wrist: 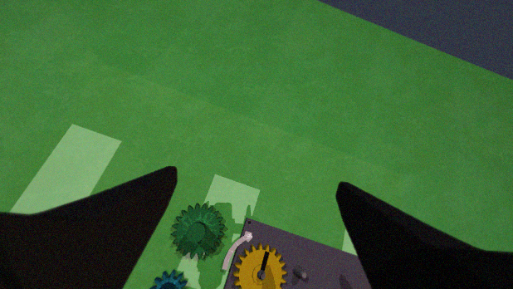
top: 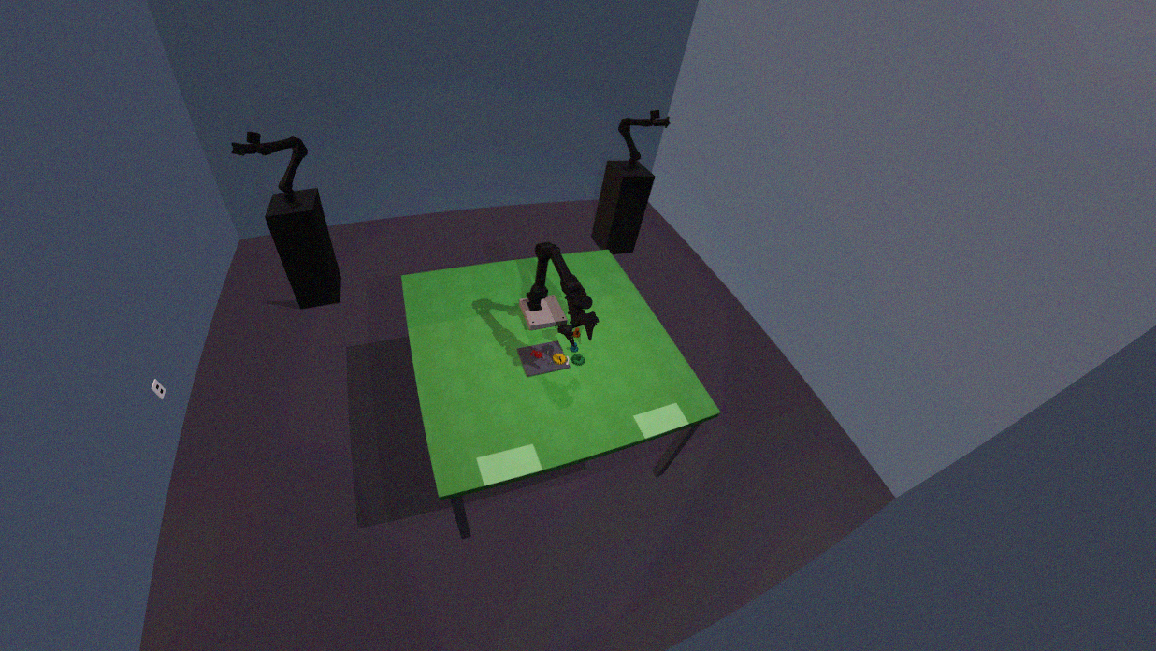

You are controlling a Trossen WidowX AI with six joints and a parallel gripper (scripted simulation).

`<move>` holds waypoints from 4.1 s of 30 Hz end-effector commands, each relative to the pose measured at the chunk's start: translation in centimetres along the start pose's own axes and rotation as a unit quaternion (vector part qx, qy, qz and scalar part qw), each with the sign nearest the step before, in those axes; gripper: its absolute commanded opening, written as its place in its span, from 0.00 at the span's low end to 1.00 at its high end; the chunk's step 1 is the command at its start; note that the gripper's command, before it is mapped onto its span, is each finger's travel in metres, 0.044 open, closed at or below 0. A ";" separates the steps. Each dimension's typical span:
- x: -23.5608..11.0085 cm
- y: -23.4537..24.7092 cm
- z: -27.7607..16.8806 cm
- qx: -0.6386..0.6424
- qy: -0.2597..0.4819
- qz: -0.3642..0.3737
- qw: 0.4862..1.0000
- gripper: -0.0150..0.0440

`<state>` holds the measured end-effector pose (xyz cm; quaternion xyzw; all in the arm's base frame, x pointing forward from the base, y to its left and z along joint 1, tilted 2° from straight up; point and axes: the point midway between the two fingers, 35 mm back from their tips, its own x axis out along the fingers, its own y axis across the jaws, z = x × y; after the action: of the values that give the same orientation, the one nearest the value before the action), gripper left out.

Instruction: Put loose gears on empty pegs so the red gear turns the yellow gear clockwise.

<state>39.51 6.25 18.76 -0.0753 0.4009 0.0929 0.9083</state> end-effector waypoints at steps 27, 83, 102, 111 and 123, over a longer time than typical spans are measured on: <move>8.3 5.2 -9.4 -0.085 0.330 0.082 0.936 1.00; 7.7 5.2 -7.8 -0.085 0.330 0.082 0.936 0.25; 4.9 4.9 -5.0 -0.085 0.330 0.082 0.937 0.25; 3.5 4.8 -3.8 -0.085 0.330 0.082 0.937 0.25; 1.5 4.6 -2.5 -0.085 0.330 0.082 0.937 0.25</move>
<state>37.71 10.40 15.07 -0.1445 0.6752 0.1688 0.7034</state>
